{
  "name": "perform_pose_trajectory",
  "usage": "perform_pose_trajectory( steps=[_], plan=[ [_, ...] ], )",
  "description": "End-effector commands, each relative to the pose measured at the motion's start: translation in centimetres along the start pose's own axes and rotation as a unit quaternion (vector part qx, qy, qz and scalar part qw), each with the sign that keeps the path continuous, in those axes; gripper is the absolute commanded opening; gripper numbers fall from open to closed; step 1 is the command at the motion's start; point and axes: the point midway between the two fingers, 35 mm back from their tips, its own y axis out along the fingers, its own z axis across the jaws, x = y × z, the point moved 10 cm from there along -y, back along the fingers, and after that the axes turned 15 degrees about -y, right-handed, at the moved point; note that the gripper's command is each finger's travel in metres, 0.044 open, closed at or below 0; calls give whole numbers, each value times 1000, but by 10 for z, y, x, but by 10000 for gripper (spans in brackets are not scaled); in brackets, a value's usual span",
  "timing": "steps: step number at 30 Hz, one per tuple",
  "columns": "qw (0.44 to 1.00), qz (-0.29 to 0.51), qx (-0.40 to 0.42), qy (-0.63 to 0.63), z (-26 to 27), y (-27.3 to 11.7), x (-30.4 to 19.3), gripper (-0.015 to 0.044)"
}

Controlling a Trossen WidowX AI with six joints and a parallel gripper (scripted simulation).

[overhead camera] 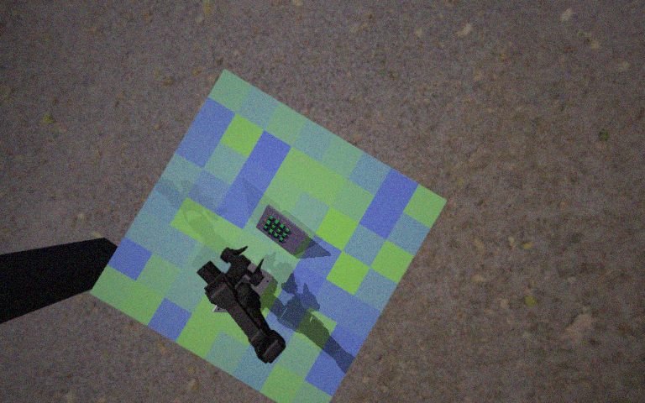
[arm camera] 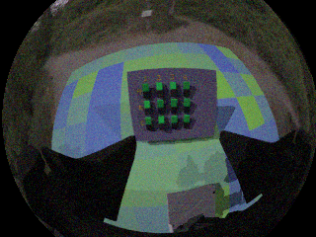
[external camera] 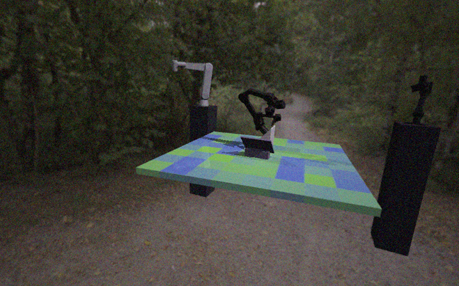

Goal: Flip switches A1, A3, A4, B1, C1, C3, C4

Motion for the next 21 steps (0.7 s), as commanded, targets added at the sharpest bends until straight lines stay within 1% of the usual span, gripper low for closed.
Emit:
perform_pose_trajectory(
  steps=[1,3,6,10,12,15,21],
  plan=[
    [1000,0,1,0,1,1,1,374],
    [1000,0,11,-2,9,13,9,321],
    [1000,-4,22,-3,24,44,29,243],
    [1000,-12,12,-2,33,86,53,138],
    [1000,-12,8,-2,33,93,56,85],
    [1000,-12,8,-2,33,93,56,6],
    [1000,-12,8,-2,33,95,56,0]
  ],
)
